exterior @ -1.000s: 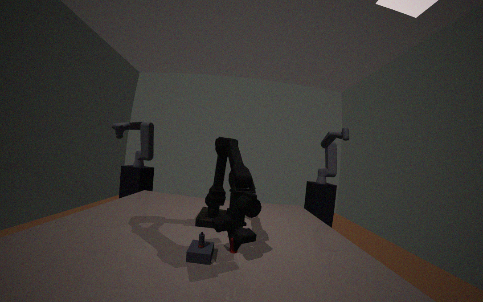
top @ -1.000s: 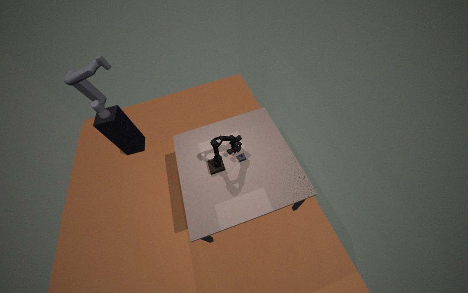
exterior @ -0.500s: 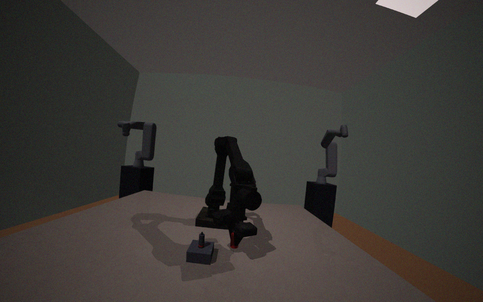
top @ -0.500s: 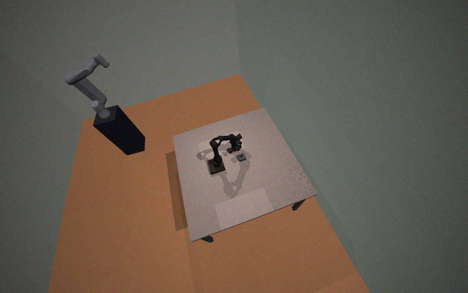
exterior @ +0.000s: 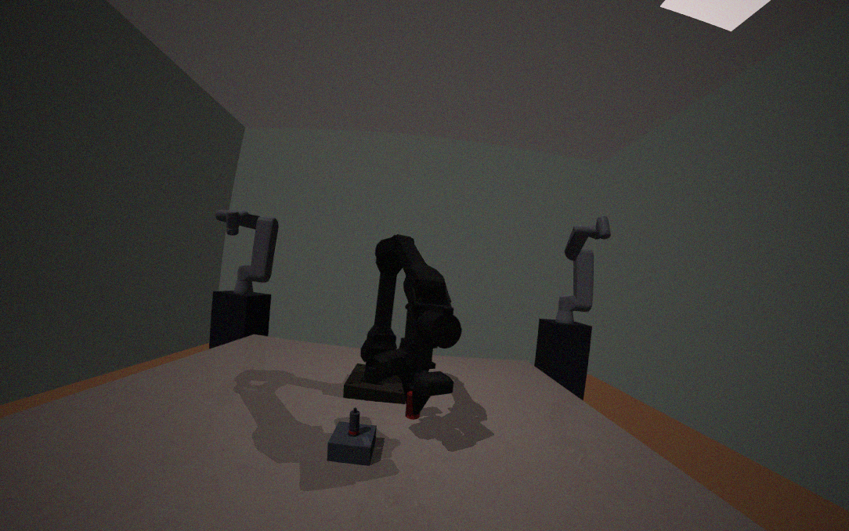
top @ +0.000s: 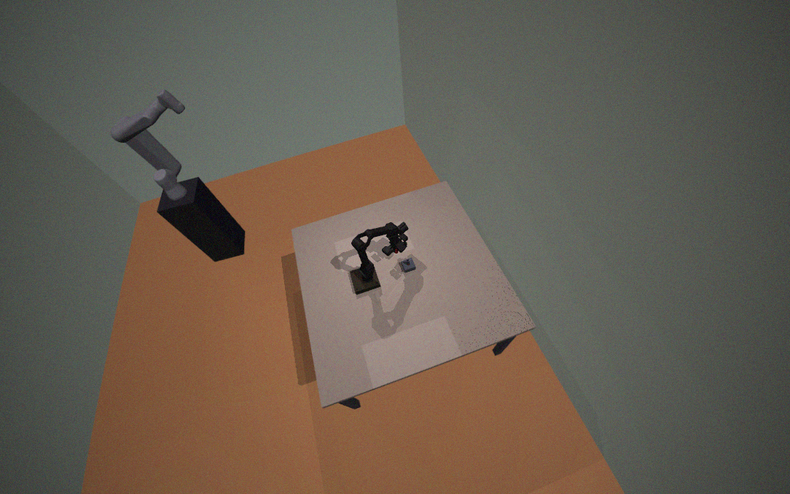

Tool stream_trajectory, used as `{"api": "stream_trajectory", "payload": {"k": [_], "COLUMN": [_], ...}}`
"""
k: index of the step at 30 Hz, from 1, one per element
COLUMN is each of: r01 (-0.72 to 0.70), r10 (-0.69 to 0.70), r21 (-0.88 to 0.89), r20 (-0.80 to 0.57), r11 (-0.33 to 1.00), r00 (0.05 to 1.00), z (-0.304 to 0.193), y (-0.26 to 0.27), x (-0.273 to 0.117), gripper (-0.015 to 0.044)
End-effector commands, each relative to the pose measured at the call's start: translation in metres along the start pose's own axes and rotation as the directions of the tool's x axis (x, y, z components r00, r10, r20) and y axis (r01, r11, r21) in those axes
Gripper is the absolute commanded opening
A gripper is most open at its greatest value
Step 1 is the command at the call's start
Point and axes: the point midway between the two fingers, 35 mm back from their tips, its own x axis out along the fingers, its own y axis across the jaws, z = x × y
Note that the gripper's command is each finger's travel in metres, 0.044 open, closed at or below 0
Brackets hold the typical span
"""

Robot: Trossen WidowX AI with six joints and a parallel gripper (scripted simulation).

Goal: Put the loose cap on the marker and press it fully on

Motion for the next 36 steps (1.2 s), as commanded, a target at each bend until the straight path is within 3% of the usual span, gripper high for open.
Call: {"api": "stream_trajectory", "payload": {"k": [1, 36], "r01": [0.002, 0.003], "r10": [-0.002, -0.003], "r21": [0.001, 0.0], "r20": [-0.001, 0.01], "r11": [1.0, 1.0], "r00": [1.0, 1.0], "z": [0.006, 0.106], "y": [0.001, 0.002], "x": [-0.004, -0.044], "gripper": [0.0, 0.0]}}
